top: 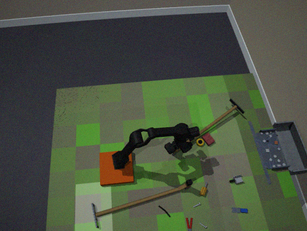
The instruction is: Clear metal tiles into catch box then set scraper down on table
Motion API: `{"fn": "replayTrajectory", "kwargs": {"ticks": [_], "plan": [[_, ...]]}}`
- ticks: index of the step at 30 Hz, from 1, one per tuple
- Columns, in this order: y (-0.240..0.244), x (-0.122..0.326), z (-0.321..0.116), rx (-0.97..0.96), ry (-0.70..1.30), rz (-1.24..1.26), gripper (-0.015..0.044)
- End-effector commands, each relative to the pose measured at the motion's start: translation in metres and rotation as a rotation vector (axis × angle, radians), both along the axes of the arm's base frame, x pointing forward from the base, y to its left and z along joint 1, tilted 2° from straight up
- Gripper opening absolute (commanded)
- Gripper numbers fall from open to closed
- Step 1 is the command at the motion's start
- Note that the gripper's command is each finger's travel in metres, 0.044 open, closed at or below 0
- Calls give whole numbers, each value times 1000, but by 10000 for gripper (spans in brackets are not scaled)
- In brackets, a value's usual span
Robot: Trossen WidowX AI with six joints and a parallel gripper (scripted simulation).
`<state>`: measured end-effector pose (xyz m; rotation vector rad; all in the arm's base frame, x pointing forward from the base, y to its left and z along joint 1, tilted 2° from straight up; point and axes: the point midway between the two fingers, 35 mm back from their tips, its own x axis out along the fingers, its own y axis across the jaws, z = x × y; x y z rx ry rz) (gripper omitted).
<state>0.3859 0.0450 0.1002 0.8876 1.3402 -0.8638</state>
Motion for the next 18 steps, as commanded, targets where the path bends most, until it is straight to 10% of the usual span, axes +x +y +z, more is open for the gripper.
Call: {"fn": "replayTrajectory", "kwargs": {"ticks": [1, 18], "plan": [[0, 0, 11, -2, 2, 0, 0], [1, 1, 60, -2, 2, 0, 0]]}}
